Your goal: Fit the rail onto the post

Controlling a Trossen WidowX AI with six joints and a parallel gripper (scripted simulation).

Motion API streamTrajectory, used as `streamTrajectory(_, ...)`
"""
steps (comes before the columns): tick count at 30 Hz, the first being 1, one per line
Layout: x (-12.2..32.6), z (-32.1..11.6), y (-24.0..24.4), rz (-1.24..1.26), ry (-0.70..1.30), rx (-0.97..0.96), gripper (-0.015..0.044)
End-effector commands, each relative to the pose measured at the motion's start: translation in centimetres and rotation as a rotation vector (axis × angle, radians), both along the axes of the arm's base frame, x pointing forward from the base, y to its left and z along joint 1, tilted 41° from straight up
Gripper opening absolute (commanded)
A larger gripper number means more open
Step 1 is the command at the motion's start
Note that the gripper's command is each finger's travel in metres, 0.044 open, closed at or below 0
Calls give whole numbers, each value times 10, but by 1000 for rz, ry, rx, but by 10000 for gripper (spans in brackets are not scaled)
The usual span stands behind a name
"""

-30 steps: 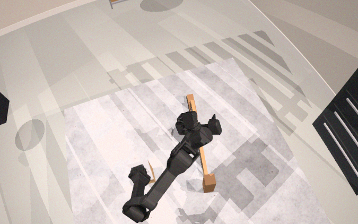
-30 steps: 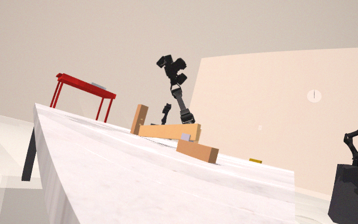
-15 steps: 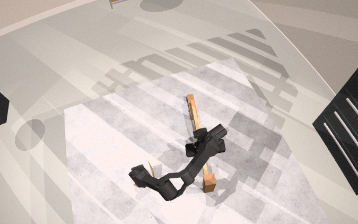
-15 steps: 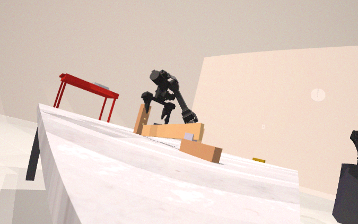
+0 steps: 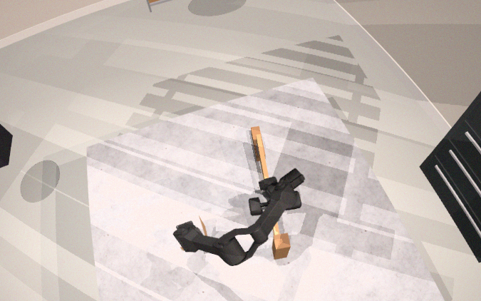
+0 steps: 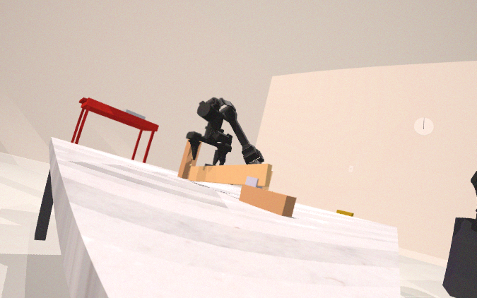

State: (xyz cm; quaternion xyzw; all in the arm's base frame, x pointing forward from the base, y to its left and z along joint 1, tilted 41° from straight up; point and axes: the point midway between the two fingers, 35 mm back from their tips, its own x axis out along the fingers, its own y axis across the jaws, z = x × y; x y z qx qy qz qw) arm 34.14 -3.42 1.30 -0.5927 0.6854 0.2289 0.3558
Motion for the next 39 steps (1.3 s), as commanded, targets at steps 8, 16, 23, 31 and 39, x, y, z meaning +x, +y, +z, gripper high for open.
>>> streamTrajectory(8, -2, -15, -12, 2, 10, -6, 440)
streamTrajectory(16, -3, -25, -20, 2, 10, -7, 440)
streamTrajectory(23, -4, -33, -28, 2, 10, -7, 440)
streamTrajectory(31, -6, -43, -36, 2, 10, -8, 440)
streamTrajectory(39, -7, -48, -40, 2, 10, -9, 387)
